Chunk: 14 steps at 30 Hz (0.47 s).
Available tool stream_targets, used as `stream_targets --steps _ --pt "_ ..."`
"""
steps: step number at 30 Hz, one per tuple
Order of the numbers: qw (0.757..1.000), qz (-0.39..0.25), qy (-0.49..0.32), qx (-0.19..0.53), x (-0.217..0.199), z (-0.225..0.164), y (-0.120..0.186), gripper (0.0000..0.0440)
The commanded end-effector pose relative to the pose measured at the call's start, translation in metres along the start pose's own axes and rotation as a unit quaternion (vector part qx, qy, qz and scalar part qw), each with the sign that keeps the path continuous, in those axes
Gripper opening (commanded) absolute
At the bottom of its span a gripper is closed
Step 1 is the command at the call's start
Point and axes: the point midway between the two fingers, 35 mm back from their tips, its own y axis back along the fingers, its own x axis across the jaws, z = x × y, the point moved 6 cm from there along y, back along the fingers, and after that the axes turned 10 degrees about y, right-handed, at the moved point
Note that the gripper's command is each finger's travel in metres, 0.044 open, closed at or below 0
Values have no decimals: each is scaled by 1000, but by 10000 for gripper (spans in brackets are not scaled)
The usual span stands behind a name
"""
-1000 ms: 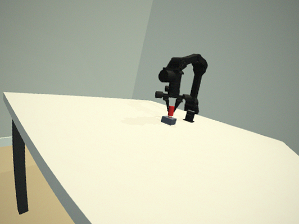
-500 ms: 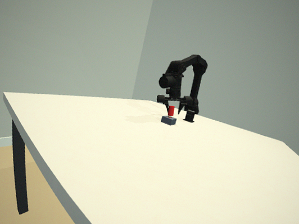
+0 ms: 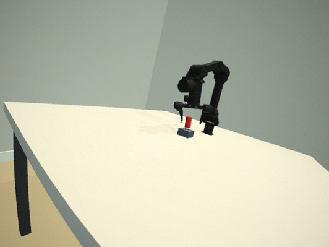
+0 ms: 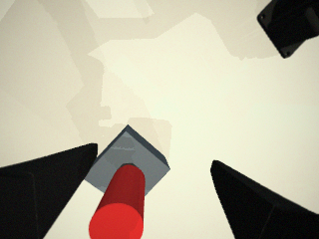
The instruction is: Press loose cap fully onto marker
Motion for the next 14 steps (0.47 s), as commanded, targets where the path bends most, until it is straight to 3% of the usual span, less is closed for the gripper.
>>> stream_targets --steps 1,14 --pt "1000 20 -2 7 1 1 14 440" --pt "998 63 -5 26 -1 8 43 440"
